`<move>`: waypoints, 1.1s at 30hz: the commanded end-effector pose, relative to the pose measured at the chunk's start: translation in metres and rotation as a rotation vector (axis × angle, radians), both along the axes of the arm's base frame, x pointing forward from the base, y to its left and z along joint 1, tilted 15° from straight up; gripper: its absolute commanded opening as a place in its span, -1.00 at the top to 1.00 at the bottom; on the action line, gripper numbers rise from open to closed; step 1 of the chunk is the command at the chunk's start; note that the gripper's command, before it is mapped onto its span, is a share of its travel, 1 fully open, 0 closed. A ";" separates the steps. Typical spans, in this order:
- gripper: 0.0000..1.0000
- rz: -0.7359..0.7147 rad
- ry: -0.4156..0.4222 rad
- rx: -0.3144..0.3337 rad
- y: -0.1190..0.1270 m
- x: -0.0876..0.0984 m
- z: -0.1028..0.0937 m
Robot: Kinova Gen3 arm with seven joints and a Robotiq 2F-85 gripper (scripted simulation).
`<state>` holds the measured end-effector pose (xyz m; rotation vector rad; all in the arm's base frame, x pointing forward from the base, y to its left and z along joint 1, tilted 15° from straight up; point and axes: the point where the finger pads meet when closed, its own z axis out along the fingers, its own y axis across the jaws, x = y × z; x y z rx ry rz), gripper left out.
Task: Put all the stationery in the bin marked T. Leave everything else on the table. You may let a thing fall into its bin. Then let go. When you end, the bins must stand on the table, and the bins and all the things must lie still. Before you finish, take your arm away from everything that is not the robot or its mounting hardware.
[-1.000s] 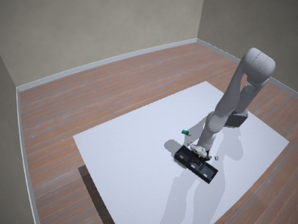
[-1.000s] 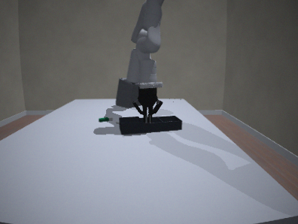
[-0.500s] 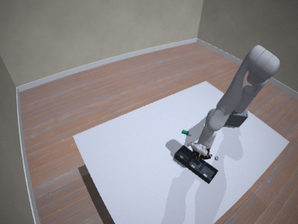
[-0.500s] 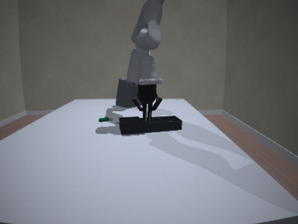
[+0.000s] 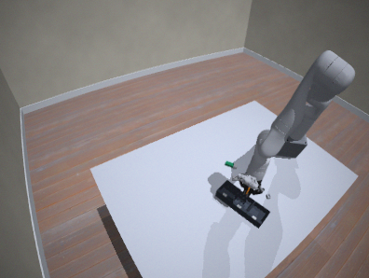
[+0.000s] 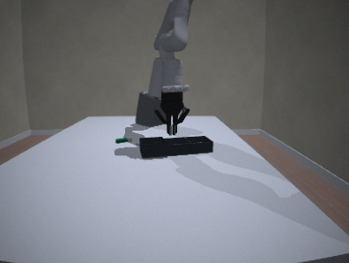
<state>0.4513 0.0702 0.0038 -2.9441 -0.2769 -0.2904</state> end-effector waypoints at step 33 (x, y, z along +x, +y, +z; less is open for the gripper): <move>0.82 0.005 -0.012 0.001 0.081 -0.016 0.036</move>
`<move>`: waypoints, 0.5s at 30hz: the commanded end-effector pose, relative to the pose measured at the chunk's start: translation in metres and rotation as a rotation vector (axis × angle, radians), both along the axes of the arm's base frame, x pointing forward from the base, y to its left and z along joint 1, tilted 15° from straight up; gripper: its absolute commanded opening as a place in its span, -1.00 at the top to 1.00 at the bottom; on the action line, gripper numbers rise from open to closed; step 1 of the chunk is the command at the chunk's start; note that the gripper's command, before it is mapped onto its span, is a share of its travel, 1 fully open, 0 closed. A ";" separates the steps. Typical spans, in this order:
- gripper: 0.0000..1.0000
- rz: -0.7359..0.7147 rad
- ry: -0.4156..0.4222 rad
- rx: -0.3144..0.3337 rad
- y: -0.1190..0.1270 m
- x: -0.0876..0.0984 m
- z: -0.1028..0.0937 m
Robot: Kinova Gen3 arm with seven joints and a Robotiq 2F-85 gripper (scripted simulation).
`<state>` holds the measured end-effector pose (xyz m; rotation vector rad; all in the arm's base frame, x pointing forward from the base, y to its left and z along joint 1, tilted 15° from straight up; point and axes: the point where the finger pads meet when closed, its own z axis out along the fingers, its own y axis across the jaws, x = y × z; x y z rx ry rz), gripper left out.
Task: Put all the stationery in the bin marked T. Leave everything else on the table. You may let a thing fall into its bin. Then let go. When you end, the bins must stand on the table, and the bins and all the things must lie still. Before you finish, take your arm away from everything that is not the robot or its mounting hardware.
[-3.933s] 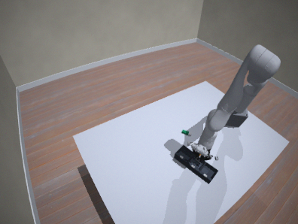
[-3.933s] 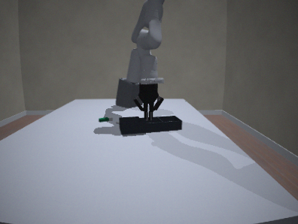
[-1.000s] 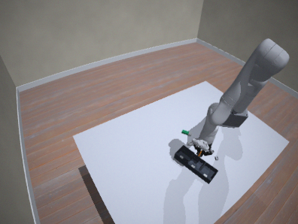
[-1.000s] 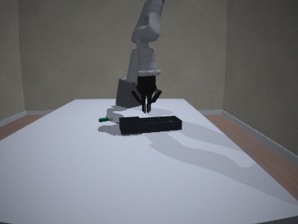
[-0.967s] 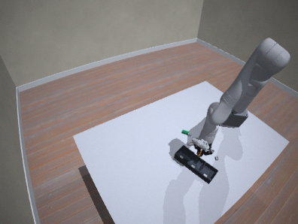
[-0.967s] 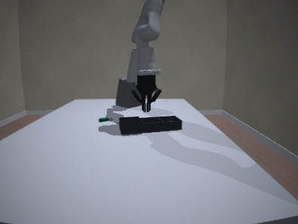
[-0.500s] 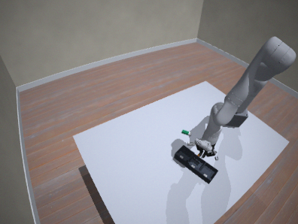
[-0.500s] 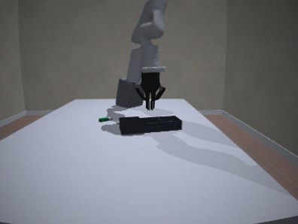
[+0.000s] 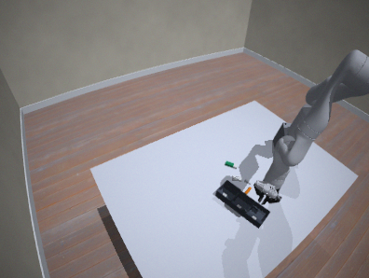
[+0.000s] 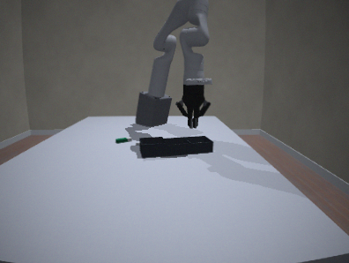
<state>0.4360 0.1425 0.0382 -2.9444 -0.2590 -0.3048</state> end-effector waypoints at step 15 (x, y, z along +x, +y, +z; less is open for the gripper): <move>0.82 0.018 -0.003 -0.002 0.012 0.003 -0.019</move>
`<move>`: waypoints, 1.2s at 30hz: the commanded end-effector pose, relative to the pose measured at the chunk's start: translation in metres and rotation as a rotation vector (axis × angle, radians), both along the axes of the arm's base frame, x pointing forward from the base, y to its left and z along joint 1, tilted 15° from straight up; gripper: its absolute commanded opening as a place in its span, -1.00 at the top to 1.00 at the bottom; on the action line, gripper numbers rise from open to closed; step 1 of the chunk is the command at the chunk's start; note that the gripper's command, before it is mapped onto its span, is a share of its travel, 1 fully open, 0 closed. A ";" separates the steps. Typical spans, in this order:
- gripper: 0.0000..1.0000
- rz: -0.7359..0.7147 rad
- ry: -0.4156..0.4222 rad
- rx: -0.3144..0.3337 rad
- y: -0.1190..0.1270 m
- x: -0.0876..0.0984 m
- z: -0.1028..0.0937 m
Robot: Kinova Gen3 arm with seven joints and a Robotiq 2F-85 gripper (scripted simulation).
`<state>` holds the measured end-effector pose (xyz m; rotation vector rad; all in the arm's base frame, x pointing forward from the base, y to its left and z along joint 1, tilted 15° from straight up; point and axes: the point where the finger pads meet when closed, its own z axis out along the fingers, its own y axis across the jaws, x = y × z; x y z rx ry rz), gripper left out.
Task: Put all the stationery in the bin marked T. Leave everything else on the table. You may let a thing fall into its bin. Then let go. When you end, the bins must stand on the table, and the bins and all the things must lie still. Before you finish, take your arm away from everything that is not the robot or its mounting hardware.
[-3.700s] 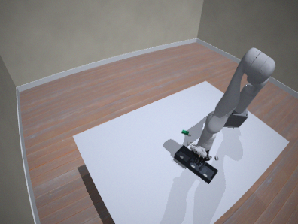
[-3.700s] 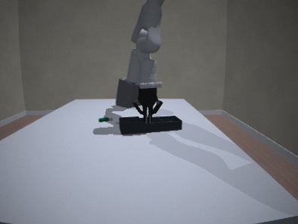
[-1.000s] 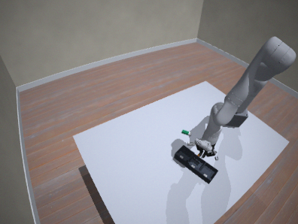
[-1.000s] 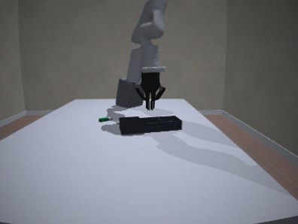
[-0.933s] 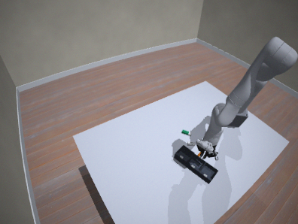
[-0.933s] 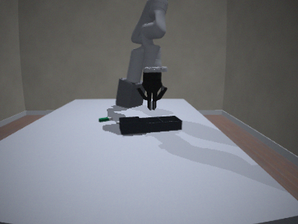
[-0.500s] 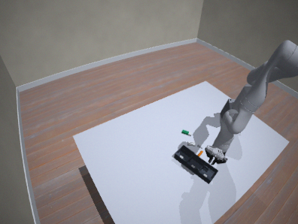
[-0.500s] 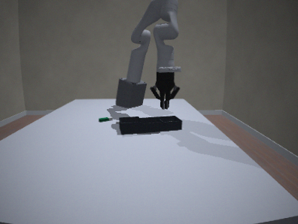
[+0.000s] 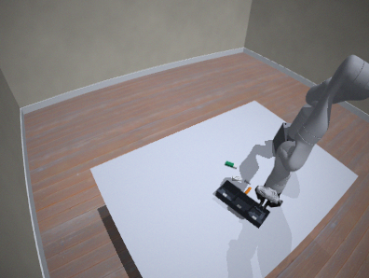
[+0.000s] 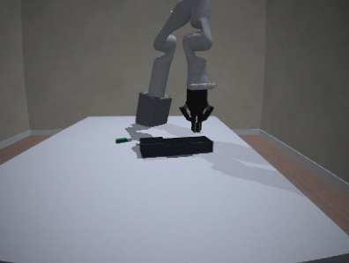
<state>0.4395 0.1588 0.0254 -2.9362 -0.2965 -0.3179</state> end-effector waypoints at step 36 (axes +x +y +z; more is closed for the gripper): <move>0.82 -0.007 0.008 -0.003 0.003 0.007 -0.043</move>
